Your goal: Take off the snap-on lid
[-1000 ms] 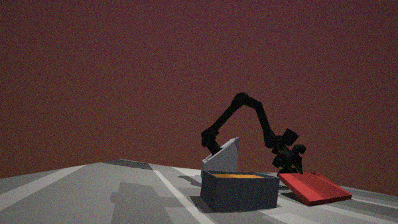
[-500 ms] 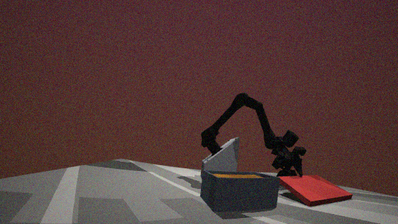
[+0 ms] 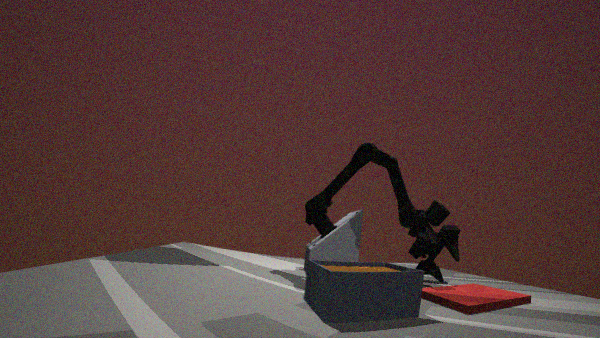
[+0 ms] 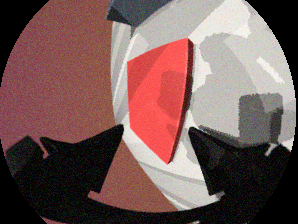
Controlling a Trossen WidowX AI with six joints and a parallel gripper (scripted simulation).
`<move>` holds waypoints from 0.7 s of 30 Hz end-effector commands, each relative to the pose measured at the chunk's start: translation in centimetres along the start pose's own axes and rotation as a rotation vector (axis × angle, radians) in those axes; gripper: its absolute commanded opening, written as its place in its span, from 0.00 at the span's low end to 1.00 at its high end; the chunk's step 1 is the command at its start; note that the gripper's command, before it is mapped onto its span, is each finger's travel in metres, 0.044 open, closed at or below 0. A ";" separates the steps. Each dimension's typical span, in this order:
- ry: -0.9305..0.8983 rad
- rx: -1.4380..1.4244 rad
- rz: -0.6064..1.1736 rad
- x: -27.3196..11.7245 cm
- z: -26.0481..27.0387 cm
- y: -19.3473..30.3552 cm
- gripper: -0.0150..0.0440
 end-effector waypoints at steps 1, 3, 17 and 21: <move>0.000 -0.001 -0.003 -0.8 -0.7 0.1 1.00; 0.000 -0.001 -0.003 -1.1 -0.9 0.1 1.00; 0.001 -0.002 -0.001 -3.3 -2.7 0.6 1.00; 0.002 -0.002 0.000 -3.9 -3.2 0.7 1.00</move>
Point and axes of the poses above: the point midway between the two fingers, 35 mm back from their tips, its own x axis out along the fingers, its own z axis across the jaws, y = z × x, the point moved 10 cm from there along -x, back along the fingers, and after that the axes turned 13 degrees about -x, right-handed, at the moved point
